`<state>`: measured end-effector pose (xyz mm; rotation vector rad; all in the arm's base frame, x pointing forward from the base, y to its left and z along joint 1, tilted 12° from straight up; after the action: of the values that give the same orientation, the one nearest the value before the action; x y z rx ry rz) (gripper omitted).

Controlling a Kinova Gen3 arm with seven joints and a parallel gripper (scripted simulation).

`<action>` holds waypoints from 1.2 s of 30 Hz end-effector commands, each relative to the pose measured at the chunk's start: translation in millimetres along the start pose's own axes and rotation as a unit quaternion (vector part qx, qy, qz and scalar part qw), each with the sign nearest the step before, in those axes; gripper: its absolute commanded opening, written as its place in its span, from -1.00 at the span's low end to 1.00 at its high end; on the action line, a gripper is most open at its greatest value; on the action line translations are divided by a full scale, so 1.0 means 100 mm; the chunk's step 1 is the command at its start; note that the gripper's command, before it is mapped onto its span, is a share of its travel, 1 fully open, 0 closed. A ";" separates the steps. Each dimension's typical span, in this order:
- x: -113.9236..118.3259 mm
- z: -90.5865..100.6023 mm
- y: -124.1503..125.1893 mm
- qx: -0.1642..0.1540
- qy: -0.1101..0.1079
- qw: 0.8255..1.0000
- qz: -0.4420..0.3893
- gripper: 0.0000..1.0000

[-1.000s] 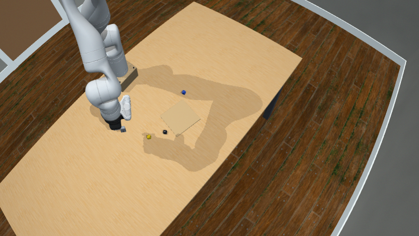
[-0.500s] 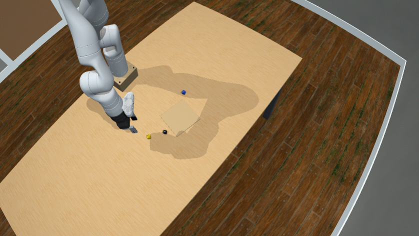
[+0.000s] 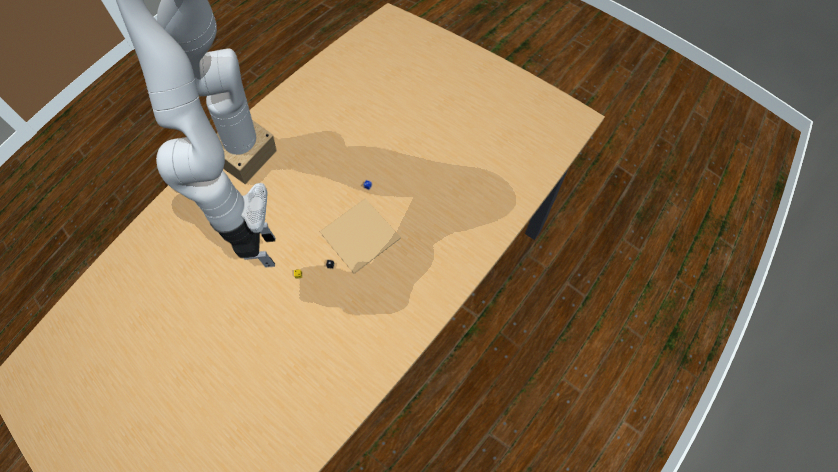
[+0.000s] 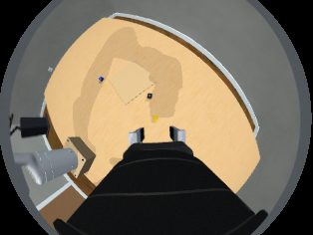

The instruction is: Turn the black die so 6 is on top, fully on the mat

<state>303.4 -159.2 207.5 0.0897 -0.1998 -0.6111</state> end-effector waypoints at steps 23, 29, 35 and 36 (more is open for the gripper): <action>0.00 -0.27 0.00 0.000 -0.001 1.000 0.000 1.00; 0.01 -0.55 0.00 0.000 -0.001 1.000 0.000 1.00; 0.01 -0.75 0.00 0.000 -0.001 1.000 0.000 1.00; 0.01 -0.80 0.00 0.000 -0.001 1.000 0.000 1.00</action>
<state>323.7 -159.8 144.2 0.0805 -0.2268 -0.6062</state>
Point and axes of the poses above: the point where the finger pads meet when closed, its own z axis back along the fingers, its own x axis across the jaws, y = z × x, the point moved 8 cm from there along z, back along the fingers, and after that the axes turned 8 degrees about z, right-handed, at the moved point
